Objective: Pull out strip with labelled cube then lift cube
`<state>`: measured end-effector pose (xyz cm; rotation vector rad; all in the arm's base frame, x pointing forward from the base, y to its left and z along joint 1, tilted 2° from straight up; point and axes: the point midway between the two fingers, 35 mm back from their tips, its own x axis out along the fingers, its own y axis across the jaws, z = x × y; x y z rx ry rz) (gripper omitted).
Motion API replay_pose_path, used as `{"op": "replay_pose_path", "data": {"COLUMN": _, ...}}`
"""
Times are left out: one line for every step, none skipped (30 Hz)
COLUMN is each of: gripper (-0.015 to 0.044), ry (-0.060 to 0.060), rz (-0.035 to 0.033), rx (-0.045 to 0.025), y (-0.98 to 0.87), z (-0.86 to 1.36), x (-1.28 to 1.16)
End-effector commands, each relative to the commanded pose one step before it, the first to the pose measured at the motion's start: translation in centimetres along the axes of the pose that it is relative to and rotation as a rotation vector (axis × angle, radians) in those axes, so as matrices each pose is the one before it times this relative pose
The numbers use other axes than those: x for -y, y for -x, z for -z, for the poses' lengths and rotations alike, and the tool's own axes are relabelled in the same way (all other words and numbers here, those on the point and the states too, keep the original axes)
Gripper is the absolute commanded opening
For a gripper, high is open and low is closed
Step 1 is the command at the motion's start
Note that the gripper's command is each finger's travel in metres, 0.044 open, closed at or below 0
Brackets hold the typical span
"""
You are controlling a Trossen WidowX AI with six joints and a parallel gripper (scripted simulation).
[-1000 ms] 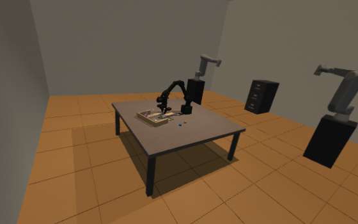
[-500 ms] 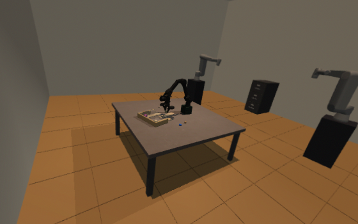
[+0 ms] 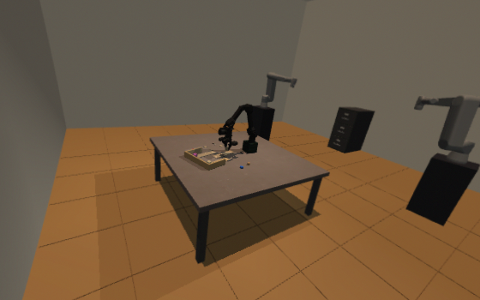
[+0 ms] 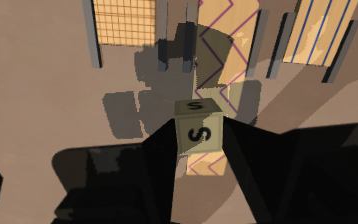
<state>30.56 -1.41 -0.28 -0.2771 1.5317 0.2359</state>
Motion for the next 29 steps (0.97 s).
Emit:
{"op": "replay_pose_path", "data": {"gripper": 0.0000, "ry": -0.0047, "rz": 0.00687, "rx": 0.00779, "y": 2.159, "z": 0.026, "x": 0.024}}
{"op": "replay_pose_path", "data": {"gripper": 0.0000, "ry": 0.0000, "rz": -0.00001, "rx": 0.00002, "y": 0.595, "z": 0.018, "x": -0.007}}
{"op": "replay_pose_path", "data": {"gripper": 0.0000, "ry": 0.0000, "rz": -0.00001, "rx": 0.00001, "y": 0.358, "z": 0.017, "x": -0.006}}
{"op": "replay_pose_path", "data": {"gripper": 0.0000, "ry": 0.0000, "rz": 0.00000, "rx": 0.00000, "y": 0.120, "z": 0.007, "x": -0.002}}
{"op": "replay_pose_path", "data": {"gripper": 0.0000, "ry": 0.0000, "rz": 0.00000, "rx": 0.00000, "y": 0.000, "z": 0.000, "x": 0.000}}
{"op": "replay_pose_path", "data": {"gripper": 0.0000, "ry": 0.0000, "rz": 0.00000, "rx": 0.00000, "y": 0.000, "z": 0.000, "x": 0.000}}
{"op": "replay_pose_path", "data": {"gripper": 0.0000, "ry": 0.0000, "rz": 0.00000, "rx": 0.00000, "y": 0.000, "z": 0.000, "x": 0.000}}
{"op": "replay_pose_path", "data": {"gripper": 0.0000, "ry": 0.0000, "rz": 0.00000, "rx": 0.00000, "y": 0.000, "z": 0.000, "x": 0.000}}
{"op": "replay_pose_path", "data": {"gripper": 0.0000, "ry": 0.0000, "rz": 0.00000, "rx": 0.00000, "y": 0.000, "z": 0.000, "x": 0.000}}
{"op": "replay_pose_path", "data": {"gripper": 0.0000, "ry": 0.0000, "rz": 0.00000, "rx": 0.00000, "y": 0.000, "z": 0.000, "x": 0.000}}
{"op": "replay_pose_path", "data": {"gripper": 0.0000, "ry": 0.0000, "rz": 0.00000, "rx": 0.00000, "y": 0.000, "z": 0.000, "x": 0.000}}
{"op": "replay_pose_path", "data": {"gripper": 0.0000, "ry": 0.0000, "rz": 0.00000, "rx": 0.00000, "y": 0.000, "z": 0.000, "x": 0.000}}
{"op": "replay_pose_path", "data": {"gripper": 0.0000, "ry": 0.0000, "rz": 0.00000, "rx": 0.00000, "y": 0.000, "z": 0.000, "x": 0.000}}
{"op": "replay_pose_path", "data": {"gripper": 0.0000, "ry": 0.0000, "rz": 0.00000, "rx": 0.00000, "y": 0.000, "z": 0.000, "x": 0.000}}
{"op": "replay_pose_path", "data": {"gripper": 0.0000, "ry": 0.0000, "rz": 0.00000, "rx": 0.00000, "y": 0.000, "z": 0.000, "x": 0.000}}
{"op": "replay_pose_path", "data": {"gripper": 0.0000, "ry": 0.0000, "rz": 0.00000, "rx": 0.00000, "y": 0.000, "z": 0.000, "x": 0.000}}
{"op": "replay_pose_path", "data": {"gripper": 0.0000, "ry": 0.0000, "rz": 0.00000, "rx": 0.00000, "y": 0.000, "z": 0.000, "x": 0.000}}
{"op": "replay_pose_path", "data": {"gripper": 0.0000, "ry": 0.0000, "rz": 0.00000, "rx": 0.00000, "y": 0.000, "z": 0.000, "x": 0.000}}
{"op": "replay_pose_path", "data": {"gripper": 0.0000, "ry": 0.0000, "rz": 0.00000, "rx": 0.00000, "y": 0.000, "z": 0.000, "x": 0.000}}
{"op": "replay_pose_path", "data": {"gripper": 0.0000, "ry": 0.0000, "rz": 0.00000, "rx": 0.00000, "y": 0.000, "z": 0.000, "x": 0.000}}
{"op": "replay_pose_path", "data": {"gripper": 0.0000, "ry": 0.0000, "rz": 0.00000, "rx": 0.00000, "y": 0.000, "z": 0.000, "x": 0.000}}
{"op": "replay_pose_path", "data": {"gripper": 0.0000, "ry": 0.0000, "rz": 0.00000, "rx": 0.00000, "y": 0.000, "z": 0.000, "x": 0.000}}
{"op": "replay_pose_path", "data": {"gripper": 0.0000, "ry": 0.0000, "rz": 0.00000, "rx": 0.00000, "y": 0.000, "z": 0.000, "x": 0.000}}
{"op": "replay_pose_path", "data": {"gripper": 0.0000, "ry": 0.0000, "rz": 0.00000, "rx": 0.00000, "y": 0.000, "z": 0.000, "x": 0.000}}
{"op": "replay_pose_path", "data": {"gripper": 0.0000, "ry": 0.0000, "rz": 0.00000, "rx": 0.00000, "y": 0.000, "z": 0.000, "x": 0.000}}
{"op": "replay_pose_path", "data": {"gripper": 0.0000, "ry": 0.0000, "rz": 0.00000, "rx": 0.00000, "y": 0.000, "z": 0.000, "x": 0.000}}
{"op": "replay_pose_path", "data": {"gripper": 0.0000, "ry": 0.0000, "rz": 0.00000, "rx": 0.00000, "y": 0.000, "z": 0.000, "x": 0.000}}
{"op": "replay_pose_path", "data": {"gripper": 0.0000, "ry": 0.0000, "rz": 0.00000, "rx": 0.00000, "y": 0.000, "z": 0.000, "x": 0.000}}
{"op": "replay_pose_path", "data": {"gripper": 0.0000, "ry": 0.0000, "rz": 0.00000, "rx": 0.00000, "y": 0.000, "z": 0.000, "x": 0.000}}
